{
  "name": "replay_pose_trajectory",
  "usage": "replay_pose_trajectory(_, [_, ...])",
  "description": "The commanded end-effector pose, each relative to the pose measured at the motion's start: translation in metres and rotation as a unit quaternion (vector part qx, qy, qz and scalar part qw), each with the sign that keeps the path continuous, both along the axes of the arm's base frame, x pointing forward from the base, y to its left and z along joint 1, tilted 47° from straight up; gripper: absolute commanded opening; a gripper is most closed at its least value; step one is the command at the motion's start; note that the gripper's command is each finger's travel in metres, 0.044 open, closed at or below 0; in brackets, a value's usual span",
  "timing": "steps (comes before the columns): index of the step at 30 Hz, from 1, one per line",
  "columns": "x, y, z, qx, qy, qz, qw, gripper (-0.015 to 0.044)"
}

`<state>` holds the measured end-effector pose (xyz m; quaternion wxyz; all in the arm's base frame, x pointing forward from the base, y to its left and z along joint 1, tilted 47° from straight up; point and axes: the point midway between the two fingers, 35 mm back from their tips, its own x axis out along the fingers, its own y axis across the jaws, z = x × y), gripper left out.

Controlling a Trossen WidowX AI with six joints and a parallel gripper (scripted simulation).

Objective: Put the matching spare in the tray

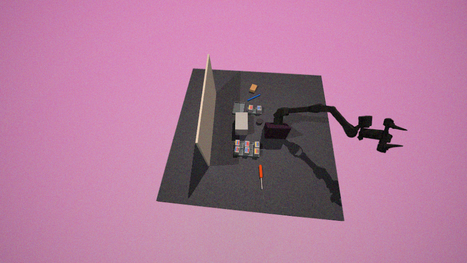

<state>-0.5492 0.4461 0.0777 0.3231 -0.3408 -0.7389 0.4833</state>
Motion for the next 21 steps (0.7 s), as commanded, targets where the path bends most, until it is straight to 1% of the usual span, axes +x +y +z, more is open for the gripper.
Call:
replay_pose_trajectory(1, [0.000,0.000,0.000,0.000,0.000,0.000,1.000,0.0426])
replay_pose_trajectory(2, [0.000,0.000,0.000,0.000,0.000,0.000,1.000,0.0440])
replay_pose_trajectory(6, [0.000,0.000,0.000,0.000,0.000,0.000,1.000,0.0440])
replay_pose_trajectory(8, [0.008,0.010,-0.002,-0.011,0.002,-0.008,1.000,0.0440])
replay_pose_trajectory(12, [0.055,0.062,-0.011,-0.074,0.018,-0.059,0.995,0.0440])
replay_pose_trajectory(16, [0.088,0.091,-0.017,-0.113,0.032,-0.094,0.989,0.0440])
replay_pose_trajectory(21, [0.154,0.134,-0.026,-0.160,0.054,-0.154,0.974,0.0440])
